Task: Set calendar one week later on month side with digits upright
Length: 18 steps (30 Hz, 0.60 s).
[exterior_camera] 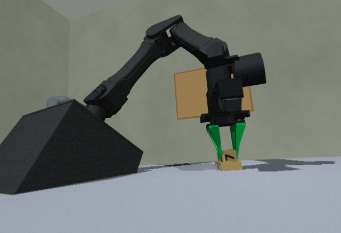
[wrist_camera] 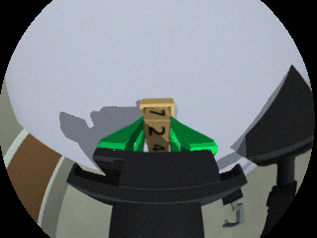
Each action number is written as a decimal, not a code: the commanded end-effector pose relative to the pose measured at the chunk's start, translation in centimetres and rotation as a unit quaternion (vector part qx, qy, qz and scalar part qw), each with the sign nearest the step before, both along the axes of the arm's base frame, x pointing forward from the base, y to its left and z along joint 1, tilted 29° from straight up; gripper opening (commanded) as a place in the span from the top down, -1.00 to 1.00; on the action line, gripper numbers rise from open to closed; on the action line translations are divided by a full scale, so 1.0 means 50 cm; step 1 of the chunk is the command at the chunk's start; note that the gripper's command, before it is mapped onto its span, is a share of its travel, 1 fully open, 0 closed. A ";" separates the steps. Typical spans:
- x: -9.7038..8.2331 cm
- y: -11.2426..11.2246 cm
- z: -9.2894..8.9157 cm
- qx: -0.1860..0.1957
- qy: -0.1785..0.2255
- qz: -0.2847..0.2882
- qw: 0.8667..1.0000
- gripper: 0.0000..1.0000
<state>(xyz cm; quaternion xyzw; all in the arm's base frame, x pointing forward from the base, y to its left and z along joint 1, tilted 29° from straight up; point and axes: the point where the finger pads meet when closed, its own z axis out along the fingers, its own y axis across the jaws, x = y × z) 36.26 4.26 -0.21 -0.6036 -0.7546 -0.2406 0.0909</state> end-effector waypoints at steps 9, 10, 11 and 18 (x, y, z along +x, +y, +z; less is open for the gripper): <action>-0.005 -0.005 -0.020 -0.005 0.009 -0.005 1.000 0.49; -0.005 -0.005 -0.020 -0.005 0.009 -0.005 1.000 0.49; -0.005 -0.005 -0.020 -0.005 0.009 -0.005 1.000 0.49; -0.005 -0.005 -0.020 -0.005 0.009 -0.005 1.000 0.49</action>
